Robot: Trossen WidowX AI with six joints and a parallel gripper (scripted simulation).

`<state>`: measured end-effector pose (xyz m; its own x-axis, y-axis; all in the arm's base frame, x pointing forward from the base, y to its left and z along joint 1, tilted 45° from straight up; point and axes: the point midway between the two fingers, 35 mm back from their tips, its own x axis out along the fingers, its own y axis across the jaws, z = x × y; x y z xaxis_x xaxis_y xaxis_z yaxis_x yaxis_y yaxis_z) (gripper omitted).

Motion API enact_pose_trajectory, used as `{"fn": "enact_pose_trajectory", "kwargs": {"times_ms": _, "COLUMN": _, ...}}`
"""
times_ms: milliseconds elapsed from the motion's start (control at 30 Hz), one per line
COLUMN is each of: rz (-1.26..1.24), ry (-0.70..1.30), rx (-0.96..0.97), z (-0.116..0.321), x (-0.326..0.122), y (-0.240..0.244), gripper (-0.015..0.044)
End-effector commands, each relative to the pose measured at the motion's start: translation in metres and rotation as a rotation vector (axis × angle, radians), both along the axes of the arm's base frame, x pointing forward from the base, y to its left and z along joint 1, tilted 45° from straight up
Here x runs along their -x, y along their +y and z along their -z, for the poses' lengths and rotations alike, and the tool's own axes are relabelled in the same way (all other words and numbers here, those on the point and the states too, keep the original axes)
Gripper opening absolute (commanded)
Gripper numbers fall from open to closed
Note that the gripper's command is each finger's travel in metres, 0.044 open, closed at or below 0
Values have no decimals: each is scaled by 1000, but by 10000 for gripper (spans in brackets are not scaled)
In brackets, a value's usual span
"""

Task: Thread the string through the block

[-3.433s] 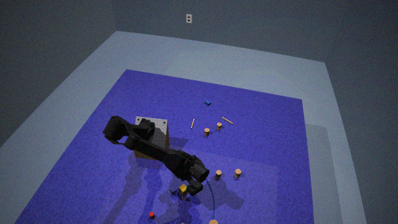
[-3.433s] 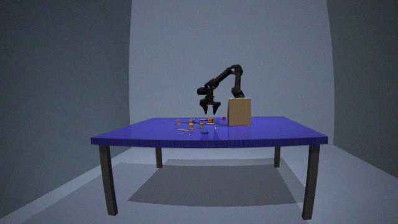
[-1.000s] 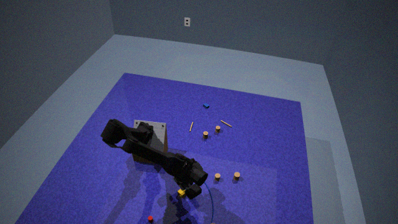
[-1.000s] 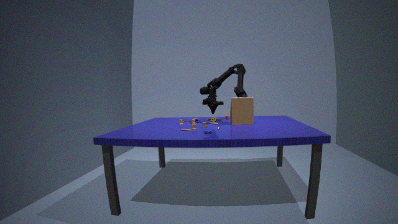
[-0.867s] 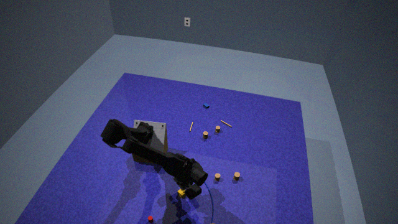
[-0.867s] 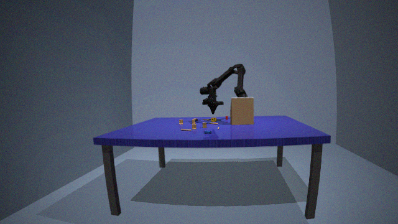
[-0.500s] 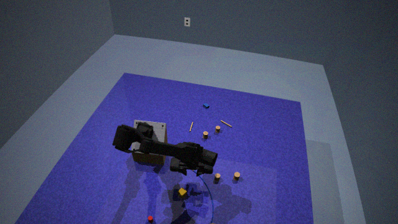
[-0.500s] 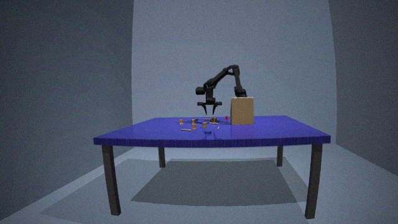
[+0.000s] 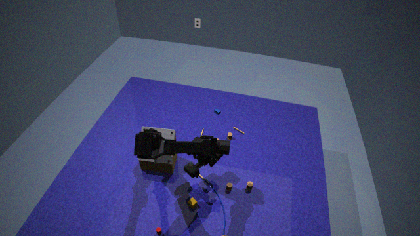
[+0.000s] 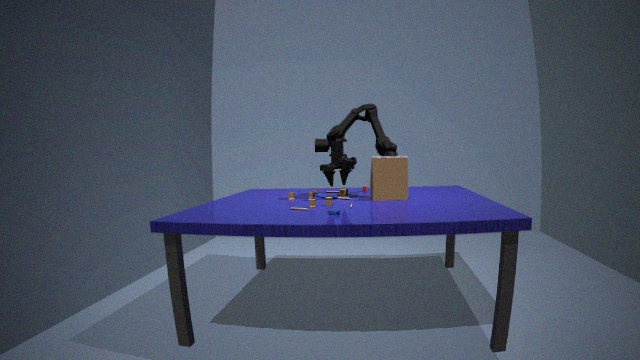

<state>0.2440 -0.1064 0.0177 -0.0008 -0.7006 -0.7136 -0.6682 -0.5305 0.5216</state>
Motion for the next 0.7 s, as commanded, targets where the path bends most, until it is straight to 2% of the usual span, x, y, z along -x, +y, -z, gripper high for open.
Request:
{"fn": "enact_pose_trajectory", "kwargs": {"times_ms": 0, "rz": -9, "ry": 11, "rx": 4, "z": 1, "x": 1, "y": 1, "gripper": 361}}
{"fn": "enact_pose_trajectory", "kwargs": {"times_ms": 300, "rz": -9, "ry": 11, "rx": 4, "z": 1, "x": 1, "y": 1, "gripper": 125}}
{"fn": "enact_pose_trajectory", "kwargs": {"times_ms": 667, "rz": -9, "ry": 11, "rx": 3, "z": 3, "x": 1, "y": -1, "gripper": 125}}
